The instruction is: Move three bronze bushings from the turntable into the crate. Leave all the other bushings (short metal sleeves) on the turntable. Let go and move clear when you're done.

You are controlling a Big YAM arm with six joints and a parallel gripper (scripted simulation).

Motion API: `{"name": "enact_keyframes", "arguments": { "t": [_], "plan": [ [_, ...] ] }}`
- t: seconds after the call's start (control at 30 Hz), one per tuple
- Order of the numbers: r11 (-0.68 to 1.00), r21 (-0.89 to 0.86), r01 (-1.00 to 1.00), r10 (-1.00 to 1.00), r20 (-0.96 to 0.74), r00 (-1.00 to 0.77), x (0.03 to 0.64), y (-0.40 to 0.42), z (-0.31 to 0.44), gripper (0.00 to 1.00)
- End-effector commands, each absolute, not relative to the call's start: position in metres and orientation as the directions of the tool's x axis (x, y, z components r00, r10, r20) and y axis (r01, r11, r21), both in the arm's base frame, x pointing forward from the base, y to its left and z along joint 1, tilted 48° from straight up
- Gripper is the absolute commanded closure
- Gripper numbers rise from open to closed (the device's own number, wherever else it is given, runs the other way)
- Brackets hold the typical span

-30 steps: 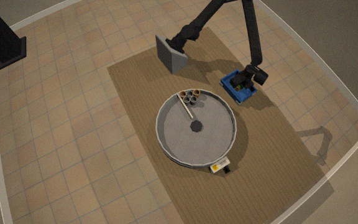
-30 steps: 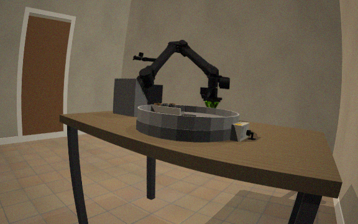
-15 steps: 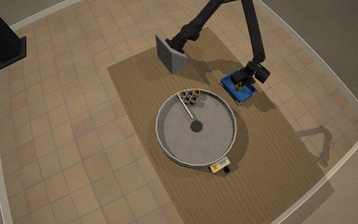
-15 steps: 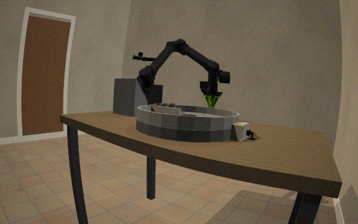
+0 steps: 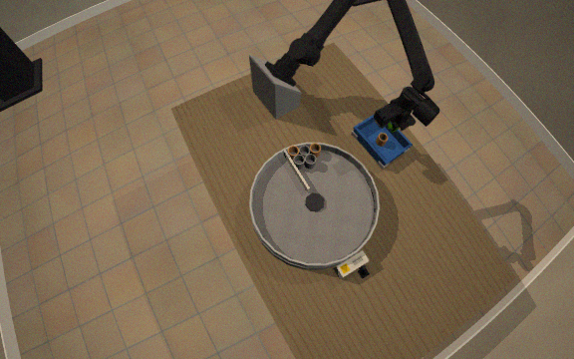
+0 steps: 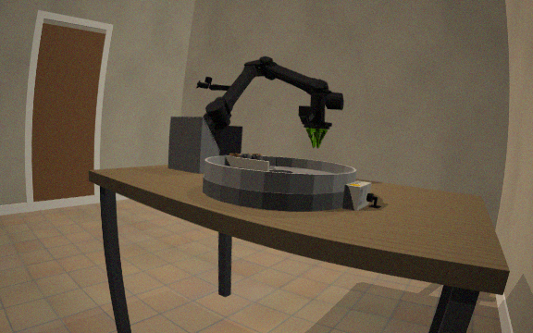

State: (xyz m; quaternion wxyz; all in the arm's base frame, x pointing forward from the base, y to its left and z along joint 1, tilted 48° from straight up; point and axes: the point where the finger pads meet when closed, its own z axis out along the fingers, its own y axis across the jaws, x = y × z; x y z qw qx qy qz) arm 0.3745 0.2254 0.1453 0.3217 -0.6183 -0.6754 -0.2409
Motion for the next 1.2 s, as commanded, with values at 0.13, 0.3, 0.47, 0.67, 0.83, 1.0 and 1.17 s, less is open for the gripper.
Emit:
{"name": "enact_keyframes", "arguments": {
  "t": [0.13, 0.3, 0.47, 0.67, 0.83, 1.0, 1.17],
  "plan": [
    [0.154, -0.054, 0.987, 0.674, 0.736, -0.065, 0.3728, 0.2270, 0.1516, 0.84],
    [0.154, -0.039, 0.987, 0.671, 0.737, -0.075, 0.3754, 0.2277, 0.1518, 0.84],
    [0.152, -0.042, 0.988, 0.672, 0.737, -0.072, 0.3754, 0.2277, 0.1518, 0.84],
    [0.152, -0.042, 0.988, 0.672, 0.737, -0.072, 0.3754, 0.2277, 0.1518, 0.84],
    [0.152, -0.042, 0.988, 0.672, 0.737, -0.072, 0.3754, 0.2277, 0.1518, 0.84],
    [0.152, -0.042, 0.988, 0.672, 0.737, -0.072, 0.3754, 0.2277, 0.1518, 0.84],
    [0.152, -0.042, 0.988, 0.672, 0.737, -0.072, 0.3754, 0.2277, 0.1518, 0.84]
  ]
}}
